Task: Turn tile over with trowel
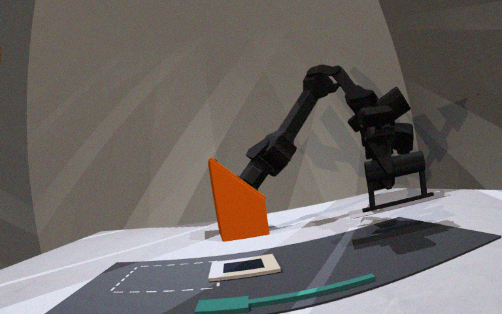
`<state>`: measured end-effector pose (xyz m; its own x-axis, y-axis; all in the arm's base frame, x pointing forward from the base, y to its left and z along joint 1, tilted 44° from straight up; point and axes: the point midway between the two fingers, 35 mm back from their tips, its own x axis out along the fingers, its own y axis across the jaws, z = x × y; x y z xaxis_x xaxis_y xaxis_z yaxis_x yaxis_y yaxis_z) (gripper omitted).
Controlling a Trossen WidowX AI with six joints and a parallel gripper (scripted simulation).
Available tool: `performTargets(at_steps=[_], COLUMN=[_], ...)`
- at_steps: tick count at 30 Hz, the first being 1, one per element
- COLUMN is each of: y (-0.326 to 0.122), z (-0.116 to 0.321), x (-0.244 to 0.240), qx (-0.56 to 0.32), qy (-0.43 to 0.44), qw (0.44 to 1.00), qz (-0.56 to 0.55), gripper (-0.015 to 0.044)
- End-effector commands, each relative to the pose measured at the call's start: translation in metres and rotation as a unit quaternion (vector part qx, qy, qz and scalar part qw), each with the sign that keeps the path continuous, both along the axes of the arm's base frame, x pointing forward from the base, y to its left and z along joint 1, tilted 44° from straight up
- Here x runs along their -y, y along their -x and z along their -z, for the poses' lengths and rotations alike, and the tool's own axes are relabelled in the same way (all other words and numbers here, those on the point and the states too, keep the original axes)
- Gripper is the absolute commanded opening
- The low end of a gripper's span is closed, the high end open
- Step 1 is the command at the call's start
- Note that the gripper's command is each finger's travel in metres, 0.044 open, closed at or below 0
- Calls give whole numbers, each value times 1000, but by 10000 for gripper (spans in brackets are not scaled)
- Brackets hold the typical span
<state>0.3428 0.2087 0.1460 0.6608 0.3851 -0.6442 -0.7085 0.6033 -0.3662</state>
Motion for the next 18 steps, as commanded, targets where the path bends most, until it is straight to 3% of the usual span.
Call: performTargets(at_steps=[1, 18], y=[-11, -29], z=[15, 78], x=[12, 62], qx=[5, 58], qy=[-4, -40], qw=[1000, 996], qz=[-1, -56], gripper=[0, 0])
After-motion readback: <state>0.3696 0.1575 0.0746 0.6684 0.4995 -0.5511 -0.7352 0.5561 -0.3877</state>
